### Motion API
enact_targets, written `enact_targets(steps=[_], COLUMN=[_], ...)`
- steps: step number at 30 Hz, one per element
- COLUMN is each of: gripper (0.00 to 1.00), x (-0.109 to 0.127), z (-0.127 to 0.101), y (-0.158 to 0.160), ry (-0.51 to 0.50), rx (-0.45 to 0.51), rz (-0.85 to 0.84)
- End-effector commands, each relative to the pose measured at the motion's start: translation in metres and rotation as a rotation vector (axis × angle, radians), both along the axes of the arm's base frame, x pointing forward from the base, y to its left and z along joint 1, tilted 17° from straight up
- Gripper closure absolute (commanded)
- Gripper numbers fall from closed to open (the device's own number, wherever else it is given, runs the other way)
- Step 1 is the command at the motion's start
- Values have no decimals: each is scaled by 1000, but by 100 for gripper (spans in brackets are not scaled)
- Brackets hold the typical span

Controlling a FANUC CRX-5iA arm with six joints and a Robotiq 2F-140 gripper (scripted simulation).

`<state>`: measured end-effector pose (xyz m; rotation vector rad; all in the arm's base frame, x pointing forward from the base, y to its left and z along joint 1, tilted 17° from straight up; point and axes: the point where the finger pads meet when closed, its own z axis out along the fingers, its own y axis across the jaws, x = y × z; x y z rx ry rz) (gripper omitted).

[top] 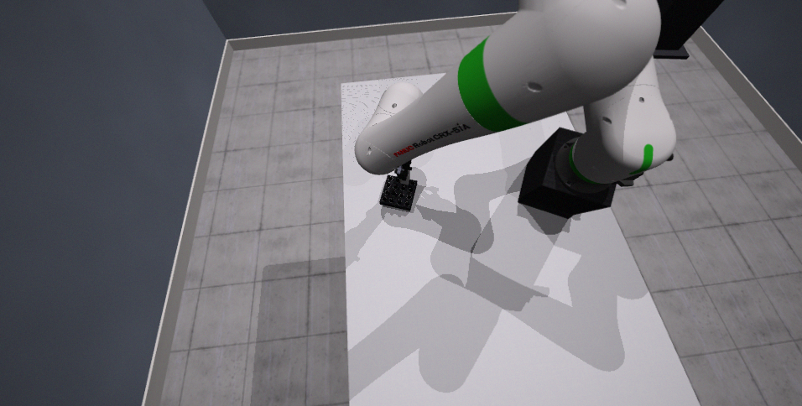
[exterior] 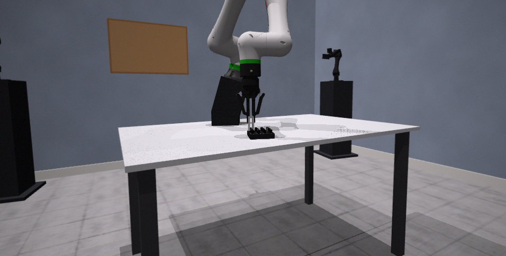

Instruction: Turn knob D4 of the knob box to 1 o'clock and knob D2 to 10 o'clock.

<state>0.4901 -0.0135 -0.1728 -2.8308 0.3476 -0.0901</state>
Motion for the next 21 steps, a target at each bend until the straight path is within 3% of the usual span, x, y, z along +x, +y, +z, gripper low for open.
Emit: enact_targets(steps=[1,21], gripper=[95,95], x=[0,0], z=[0,0], y=[0,0], ry=[0,-5], rx=[0,-2], rz=[0,15])
